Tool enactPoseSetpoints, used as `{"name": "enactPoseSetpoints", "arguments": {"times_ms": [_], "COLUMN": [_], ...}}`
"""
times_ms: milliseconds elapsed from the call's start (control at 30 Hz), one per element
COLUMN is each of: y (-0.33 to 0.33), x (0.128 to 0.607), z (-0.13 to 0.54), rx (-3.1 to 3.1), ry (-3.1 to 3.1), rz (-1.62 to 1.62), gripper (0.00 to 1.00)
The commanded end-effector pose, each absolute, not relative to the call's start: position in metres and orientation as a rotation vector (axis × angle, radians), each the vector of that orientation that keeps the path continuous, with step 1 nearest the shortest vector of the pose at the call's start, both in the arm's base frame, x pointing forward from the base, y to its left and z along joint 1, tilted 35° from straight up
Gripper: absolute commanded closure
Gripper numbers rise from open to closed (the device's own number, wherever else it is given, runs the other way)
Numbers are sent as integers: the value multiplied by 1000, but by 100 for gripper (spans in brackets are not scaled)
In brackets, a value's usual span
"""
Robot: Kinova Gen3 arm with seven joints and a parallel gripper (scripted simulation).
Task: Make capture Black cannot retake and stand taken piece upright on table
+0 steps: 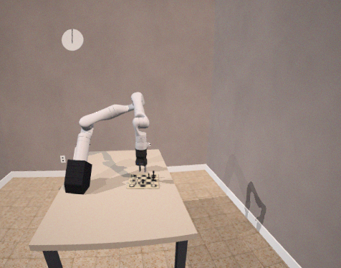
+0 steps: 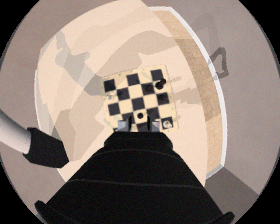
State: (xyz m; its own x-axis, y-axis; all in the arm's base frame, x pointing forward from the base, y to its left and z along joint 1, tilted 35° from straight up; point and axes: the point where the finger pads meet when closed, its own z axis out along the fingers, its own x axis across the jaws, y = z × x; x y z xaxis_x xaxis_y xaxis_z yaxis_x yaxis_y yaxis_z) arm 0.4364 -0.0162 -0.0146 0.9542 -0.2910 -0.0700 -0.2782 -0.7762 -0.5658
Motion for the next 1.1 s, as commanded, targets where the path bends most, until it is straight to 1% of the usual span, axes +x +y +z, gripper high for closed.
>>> {"name": "enactPoseSetpoints", "arguments": {"times_ms": [0, 1067], "y": [-17, -7], "x": [437, 439], "z": [-14, -29], "rx": [-2504, -2503], "ry": [402, 402], "rz": [-31, -30], "gripper": [32, 32]}}
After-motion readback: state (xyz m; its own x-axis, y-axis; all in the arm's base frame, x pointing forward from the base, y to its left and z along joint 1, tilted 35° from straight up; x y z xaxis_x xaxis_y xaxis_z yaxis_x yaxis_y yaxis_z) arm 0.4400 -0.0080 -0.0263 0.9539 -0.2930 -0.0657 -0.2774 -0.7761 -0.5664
